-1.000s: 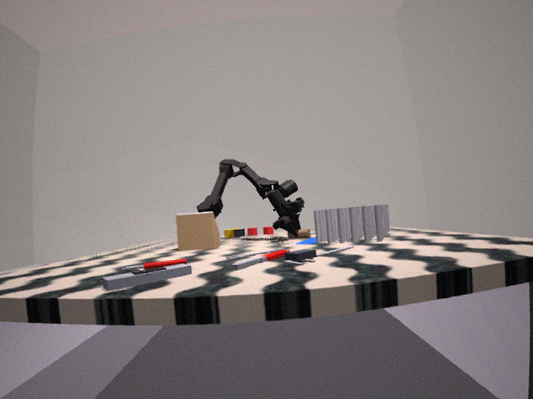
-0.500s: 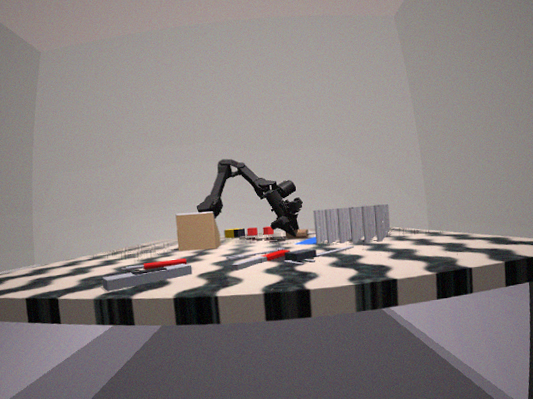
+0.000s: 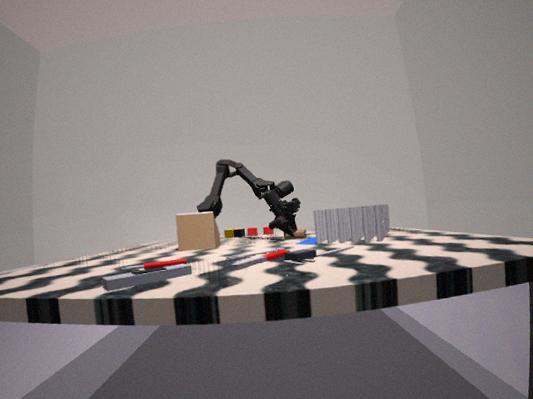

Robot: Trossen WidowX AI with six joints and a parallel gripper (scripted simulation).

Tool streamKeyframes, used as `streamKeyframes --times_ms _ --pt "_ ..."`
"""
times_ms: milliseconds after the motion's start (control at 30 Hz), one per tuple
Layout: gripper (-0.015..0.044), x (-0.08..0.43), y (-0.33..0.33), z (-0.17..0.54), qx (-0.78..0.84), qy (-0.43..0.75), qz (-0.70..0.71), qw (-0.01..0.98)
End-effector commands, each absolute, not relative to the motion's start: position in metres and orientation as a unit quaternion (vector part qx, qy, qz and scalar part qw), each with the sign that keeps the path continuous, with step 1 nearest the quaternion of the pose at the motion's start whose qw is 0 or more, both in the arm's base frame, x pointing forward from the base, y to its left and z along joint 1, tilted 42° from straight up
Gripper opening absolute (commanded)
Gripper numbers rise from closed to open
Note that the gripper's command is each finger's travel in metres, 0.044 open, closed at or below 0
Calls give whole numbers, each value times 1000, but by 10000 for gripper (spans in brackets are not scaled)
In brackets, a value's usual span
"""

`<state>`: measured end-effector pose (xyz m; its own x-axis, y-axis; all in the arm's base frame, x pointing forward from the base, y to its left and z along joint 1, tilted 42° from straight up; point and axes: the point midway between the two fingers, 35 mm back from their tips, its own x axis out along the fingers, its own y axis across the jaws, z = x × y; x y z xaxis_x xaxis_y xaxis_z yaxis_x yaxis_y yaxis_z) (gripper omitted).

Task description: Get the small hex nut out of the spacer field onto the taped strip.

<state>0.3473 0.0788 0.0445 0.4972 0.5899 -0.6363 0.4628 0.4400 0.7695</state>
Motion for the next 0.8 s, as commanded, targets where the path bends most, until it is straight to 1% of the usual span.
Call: streamKeyframes --times_ms 0,767 --pt "0 344 79 46 528 498 45 686" --pt "0 333 84 49 528 499 44 686"
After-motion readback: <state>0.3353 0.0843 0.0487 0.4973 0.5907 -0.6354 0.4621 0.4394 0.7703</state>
